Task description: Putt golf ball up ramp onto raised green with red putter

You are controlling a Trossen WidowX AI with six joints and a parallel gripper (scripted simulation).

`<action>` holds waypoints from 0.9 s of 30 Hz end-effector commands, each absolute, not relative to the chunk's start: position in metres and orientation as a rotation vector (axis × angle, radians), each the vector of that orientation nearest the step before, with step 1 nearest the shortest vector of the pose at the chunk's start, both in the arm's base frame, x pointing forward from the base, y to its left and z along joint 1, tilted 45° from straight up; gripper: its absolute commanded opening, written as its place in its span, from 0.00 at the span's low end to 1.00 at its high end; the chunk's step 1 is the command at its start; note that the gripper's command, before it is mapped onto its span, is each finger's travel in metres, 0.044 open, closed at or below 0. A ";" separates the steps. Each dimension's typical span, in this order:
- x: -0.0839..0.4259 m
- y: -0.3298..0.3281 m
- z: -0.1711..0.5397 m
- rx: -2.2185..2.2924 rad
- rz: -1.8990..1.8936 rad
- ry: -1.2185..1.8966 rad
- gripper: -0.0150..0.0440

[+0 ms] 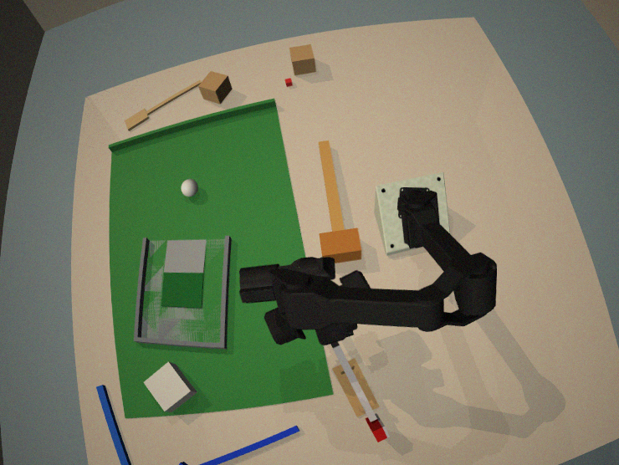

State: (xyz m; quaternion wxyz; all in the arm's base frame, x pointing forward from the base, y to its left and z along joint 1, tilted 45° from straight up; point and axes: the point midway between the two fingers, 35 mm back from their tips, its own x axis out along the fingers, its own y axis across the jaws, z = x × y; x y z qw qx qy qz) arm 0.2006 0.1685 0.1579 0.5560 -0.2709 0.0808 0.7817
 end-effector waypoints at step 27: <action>0.193 0.204 0.123 -0.633 1.842 0.184 1.00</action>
